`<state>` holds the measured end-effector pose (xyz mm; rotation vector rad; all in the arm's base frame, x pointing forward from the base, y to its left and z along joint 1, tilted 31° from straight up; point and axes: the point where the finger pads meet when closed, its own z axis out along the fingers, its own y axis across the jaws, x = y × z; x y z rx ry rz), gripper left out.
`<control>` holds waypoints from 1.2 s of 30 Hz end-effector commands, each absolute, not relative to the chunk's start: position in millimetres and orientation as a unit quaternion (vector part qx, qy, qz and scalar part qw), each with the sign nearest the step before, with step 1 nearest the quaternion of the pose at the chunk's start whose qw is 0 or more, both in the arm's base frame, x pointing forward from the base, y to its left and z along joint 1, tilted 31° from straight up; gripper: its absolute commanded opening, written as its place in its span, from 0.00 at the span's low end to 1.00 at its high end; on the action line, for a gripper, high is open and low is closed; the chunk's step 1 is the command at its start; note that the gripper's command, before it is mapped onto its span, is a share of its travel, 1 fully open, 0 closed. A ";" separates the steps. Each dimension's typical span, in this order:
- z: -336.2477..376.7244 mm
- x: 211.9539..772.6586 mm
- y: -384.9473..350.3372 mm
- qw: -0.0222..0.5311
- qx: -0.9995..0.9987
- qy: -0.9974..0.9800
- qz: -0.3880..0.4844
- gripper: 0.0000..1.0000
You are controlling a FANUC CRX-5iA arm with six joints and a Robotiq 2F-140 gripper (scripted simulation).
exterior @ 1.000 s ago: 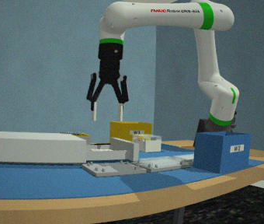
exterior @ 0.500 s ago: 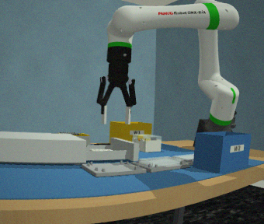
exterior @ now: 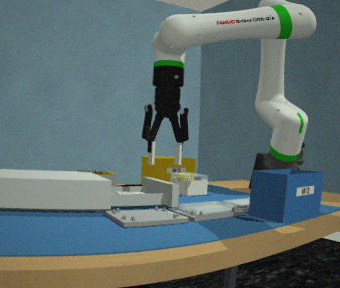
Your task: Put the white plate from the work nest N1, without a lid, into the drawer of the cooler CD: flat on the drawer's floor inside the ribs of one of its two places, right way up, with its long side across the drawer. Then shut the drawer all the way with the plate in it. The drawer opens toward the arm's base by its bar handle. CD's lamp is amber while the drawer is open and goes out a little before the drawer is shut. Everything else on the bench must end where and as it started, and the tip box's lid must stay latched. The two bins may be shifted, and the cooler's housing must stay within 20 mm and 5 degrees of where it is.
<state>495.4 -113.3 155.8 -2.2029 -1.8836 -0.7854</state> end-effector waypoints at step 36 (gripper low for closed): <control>115.5 445.6 -87.3 0.069 -0.732 -0.626 -0.261 0.00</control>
